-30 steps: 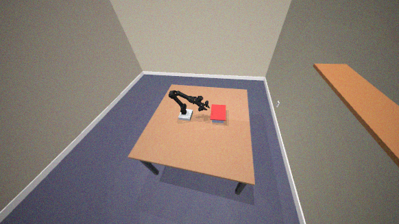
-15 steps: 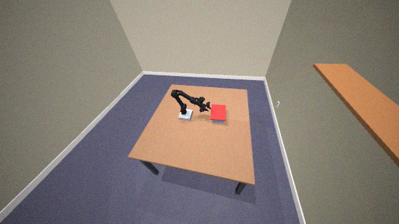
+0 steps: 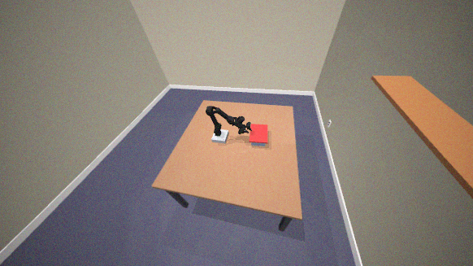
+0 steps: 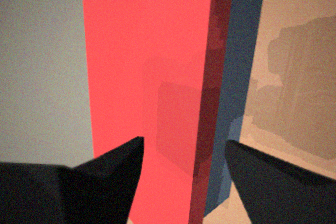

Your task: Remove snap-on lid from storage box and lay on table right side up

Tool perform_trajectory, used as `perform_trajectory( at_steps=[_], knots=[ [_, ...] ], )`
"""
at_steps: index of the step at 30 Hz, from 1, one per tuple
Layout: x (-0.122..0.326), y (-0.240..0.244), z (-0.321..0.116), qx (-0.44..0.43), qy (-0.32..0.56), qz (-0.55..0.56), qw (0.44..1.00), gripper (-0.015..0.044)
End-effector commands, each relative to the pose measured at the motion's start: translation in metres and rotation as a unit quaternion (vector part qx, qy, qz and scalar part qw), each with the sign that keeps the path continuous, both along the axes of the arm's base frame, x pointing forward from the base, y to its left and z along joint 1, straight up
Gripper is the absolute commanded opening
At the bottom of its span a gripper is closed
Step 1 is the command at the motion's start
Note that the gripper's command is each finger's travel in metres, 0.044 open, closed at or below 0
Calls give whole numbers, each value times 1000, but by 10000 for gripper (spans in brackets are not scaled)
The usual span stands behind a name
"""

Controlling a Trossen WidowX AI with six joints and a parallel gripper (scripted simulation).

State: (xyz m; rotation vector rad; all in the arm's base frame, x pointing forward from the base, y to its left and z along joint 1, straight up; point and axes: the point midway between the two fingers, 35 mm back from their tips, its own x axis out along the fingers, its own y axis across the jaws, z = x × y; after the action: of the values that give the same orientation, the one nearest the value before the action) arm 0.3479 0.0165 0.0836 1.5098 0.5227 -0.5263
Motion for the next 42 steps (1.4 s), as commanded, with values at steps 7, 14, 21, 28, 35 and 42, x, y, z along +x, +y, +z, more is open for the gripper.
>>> perform_trajectory(
  at_steps=[7, 14, 21, 28, 35, 42],
  knots=[
    [12, 0, -13, 0, 1, 2, 1000, 235],
    [15, 0, -15, 0, 1, 2, 1000, 215],
    [15, 0, -15, 0, 1, 2, 1000, 168],
    [15, 0, -15, 0, 1, 2, 1000, 122],
    [15, 0, -15, 0, 1, 2, 1000, 0],
    [14, -1, -15, 0, 2, -1, 1000, 0]
  ],
)
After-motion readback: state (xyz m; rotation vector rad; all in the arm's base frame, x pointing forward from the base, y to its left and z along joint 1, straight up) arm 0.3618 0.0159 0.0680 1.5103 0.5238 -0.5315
